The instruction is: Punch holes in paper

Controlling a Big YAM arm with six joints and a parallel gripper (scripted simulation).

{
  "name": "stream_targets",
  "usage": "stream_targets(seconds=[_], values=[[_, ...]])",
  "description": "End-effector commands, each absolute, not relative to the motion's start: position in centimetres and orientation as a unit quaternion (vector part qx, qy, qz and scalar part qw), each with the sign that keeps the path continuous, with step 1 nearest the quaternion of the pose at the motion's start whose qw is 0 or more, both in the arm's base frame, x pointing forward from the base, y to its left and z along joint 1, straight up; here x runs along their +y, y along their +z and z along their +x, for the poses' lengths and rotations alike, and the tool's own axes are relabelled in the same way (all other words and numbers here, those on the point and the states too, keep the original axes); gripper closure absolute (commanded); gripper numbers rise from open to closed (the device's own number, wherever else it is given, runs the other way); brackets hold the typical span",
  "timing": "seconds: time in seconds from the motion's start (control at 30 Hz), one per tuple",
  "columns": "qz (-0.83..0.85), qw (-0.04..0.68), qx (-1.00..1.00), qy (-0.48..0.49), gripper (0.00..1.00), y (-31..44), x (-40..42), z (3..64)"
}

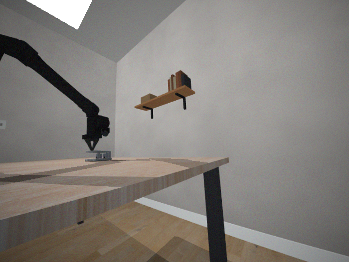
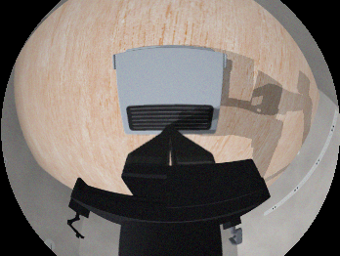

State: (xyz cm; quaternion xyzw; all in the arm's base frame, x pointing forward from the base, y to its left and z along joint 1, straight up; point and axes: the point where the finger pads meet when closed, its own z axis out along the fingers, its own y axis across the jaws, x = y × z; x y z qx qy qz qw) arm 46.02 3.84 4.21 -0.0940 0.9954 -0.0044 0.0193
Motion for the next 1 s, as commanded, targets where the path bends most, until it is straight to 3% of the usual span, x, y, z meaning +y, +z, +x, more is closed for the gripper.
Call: stream_targets(seconds=[0.0,0.97], values=[[-0.1,0.0,0.995,-0.001,1.0,1.45,4.13,45.29],[-0.1,0.0,0.995,-0.001,1.0,1.15,4.1,45.15]])
